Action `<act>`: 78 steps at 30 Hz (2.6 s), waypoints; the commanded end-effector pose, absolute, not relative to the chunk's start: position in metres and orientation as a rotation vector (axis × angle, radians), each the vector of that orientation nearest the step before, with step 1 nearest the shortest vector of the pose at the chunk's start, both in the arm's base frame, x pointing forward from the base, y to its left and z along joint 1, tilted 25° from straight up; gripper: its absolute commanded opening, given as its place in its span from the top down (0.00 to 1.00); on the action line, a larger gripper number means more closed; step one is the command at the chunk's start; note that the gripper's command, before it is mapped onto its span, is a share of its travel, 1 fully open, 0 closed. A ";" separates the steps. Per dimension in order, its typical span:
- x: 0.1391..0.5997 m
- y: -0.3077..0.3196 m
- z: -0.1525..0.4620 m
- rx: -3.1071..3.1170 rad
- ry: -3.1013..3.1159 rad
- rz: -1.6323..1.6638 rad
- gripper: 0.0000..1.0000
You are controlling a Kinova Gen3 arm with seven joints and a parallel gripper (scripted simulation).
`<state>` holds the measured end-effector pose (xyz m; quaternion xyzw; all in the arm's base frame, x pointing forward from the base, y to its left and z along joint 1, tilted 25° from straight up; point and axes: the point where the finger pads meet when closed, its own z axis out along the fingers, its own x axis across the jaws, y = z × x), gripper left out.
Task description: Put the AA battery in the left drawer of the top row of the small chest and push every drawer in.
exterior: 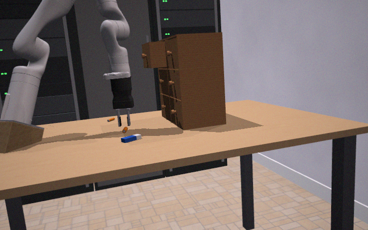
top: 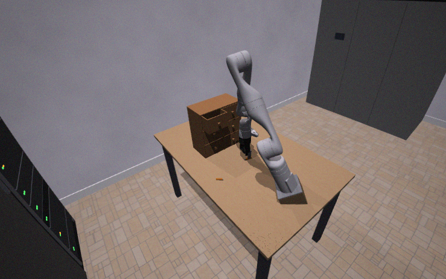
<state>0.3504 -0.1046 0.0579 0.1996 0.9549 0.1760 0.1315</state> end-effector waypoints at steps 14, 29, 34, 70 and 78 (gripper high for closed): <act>0.349 -0.106 0.057 0.580 2.772 0.507 0.39; 0.353 -0.100 0.049 0.572 2.774 0.510 0.39; 0.356 -0.098 0.040 0.573 2.774 0.510 0.39; 0.356 -0.099 0.038 0.579 2.774 0.509 0.69; 0.356 -0.099 0.038 0.579 2.774 0.509 0.69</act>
